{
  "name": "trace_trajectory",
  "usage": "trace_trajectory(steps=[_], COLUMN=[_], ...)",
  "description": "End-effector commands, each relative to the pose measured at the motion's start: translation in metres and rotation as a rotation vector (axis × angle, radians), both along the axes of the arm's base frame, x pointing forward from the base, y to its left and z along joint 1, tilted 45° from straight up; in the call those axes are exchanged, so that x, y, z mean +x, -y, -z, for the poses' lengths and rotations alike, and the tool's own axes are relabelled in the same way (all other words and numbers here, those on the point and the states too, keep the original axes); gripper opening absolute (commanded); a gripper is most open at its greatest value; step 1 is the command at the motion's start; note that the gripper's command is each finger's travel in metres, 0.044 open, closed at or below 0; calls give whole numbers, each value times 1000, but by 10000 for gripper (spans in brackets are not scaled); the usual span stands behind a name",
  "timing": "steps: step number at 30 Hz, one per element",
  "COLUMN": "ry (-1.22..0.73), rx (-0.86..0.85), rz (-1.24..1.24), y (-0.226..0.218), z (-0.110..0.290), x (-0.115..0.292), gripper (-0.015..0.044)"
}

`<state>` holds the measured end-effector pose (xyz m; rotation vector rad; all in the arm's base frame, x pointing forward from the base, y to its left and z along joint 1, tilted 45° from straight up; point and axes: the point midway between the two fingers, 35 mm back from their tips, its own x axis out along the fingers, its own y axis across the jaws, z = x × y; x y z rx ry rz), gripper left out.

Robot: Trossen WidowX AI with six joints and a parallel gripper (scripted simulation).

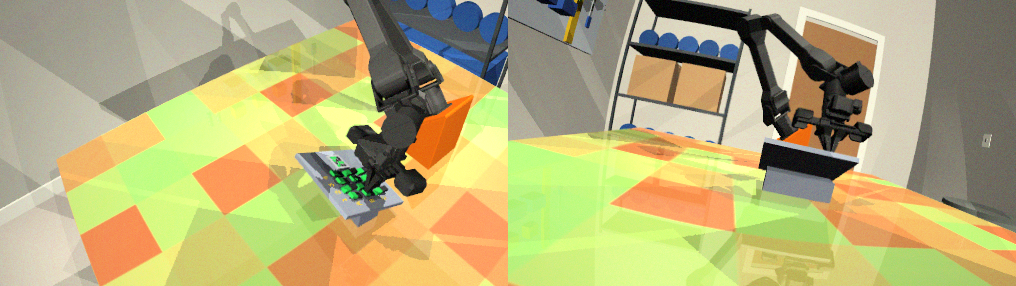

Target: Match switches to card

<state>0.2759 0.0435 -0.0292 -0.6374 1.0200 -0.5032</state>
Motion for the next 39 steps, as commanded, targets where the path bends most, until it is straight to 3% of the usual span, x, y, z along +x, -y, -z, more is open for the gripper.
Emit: trace_trajectory(steps=[1, 39], ry=[-2, 1], rx=[-5, 1], rz=[-2, -3], y=[1, -3], z=[1, -1], x=[0, -1], gripper=[0, 0])
